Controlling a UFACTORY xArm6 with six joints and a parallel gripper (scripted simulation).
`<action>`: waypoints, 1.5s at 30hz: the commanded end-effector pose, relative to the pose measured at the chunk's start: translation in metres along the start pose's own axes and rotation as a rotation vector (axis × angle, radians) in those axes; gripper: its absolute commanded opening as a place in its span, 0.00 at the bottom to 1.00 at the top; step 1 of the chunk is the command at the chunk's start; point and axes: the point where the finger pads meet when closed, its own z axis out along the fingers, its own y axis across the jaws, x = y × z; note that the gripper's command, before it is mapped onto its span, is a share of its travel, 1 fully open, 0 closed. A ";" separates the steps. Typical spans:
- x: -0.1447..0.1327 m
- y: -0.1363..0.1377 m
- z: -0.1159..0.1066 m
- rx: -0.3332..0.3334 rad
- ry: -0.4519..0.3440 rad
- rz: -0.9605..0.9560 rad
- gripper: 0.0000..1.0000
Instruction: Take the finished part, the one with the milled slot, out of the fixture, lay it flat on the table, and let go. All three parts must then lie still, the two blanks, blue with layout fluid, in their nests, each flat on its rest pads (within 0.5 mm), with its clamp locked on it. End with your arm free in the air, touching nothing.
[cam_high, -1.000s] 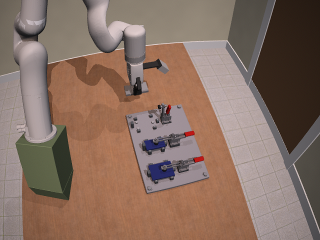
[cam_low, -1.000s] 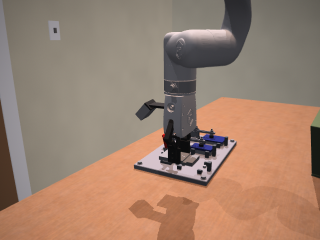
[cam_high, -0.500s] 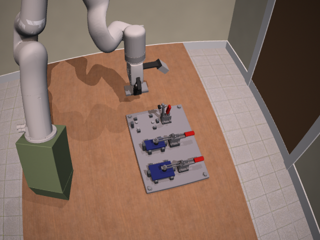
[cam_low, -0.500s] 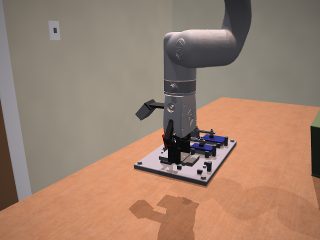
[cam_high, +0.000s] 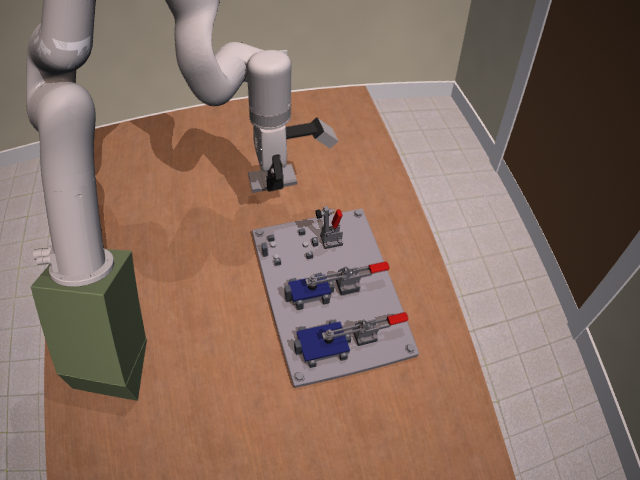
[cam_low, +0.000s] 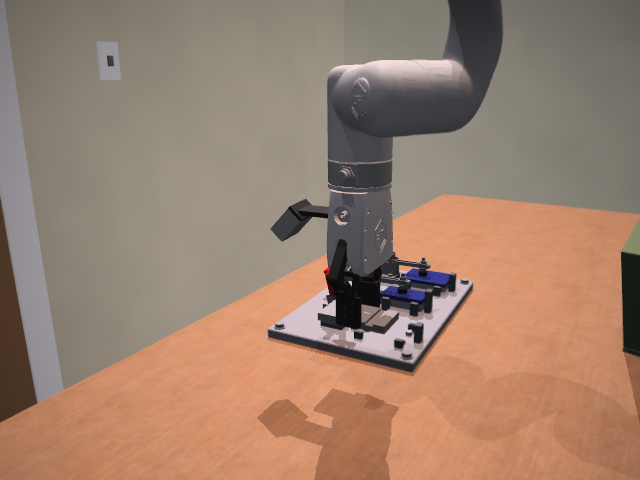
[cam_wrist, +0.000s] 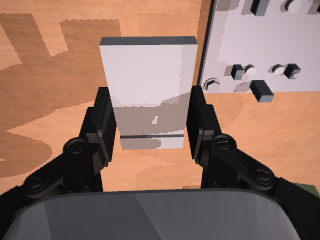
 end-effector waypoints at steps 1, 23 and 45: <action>0.001 -0.001 0.001 0.001 0.003 0.000 0.00; 0.001 -0.001 0.036 0.001 0.003 0.000 0.00; 0.001 -0.001 0.077 0.001 0.003 0.000 0.00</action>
